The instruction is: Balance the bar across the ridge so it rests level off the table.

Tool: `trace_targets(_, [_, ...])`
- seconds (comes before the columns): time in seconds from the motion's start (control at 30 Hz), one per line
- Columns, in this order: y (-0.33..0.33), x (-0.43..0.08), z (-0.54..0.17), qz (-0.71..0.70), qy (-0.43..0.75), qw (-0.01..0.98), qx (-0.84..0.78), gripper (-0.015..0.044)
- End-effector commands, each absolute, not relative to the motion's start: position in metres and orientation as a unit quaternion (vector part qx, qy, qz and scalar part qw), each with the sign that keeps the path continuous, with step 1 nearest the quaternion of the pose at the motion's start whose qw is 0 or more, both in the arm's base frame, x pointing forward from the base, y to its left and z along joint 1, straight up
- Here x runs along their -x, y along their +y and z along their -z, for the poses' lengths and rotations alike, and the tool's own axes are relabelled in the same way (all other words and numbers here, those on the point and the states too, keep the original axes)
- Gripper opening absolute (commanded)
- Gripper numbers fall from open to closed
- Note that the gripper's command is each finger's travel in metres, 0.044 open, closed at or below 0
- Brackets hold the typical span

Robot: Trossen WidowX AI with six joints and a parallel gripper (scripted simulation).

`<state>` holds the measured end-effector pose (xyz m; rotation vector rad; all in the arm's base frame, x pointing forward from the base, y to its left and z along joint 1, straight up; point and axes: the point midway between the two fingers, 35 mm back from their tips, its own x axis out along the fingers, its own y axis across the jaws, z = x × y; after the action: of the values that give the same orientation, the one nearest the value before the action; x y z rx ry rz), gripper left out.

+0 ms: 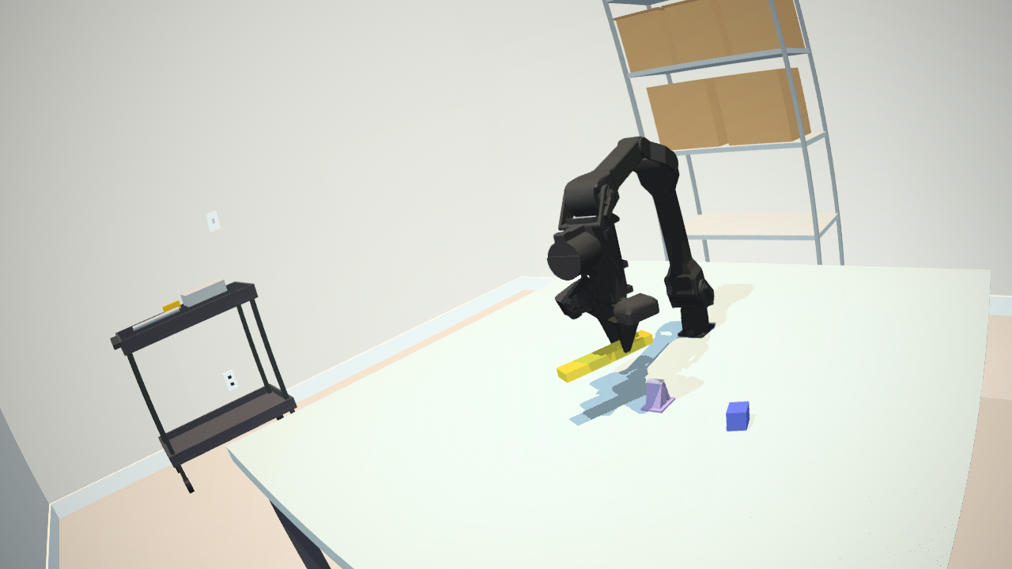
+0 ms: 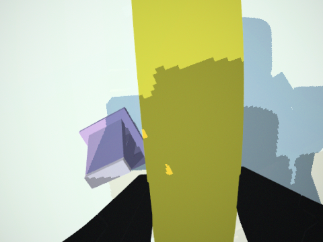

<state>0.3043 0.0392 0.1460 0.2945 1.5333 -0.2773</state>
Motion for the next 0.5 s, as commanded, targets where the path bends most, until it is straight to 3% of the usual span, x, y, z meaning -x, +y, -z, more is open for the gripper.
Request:
trace_targets(0.0, [0.051,-0.299,-0.148,0.100,0.690,0.709,-0.106,0.0000])
trace_targets(0.47, [0.095,-0.270,-0.147,-0.008,0.698,0.716,0.002,0.0000])
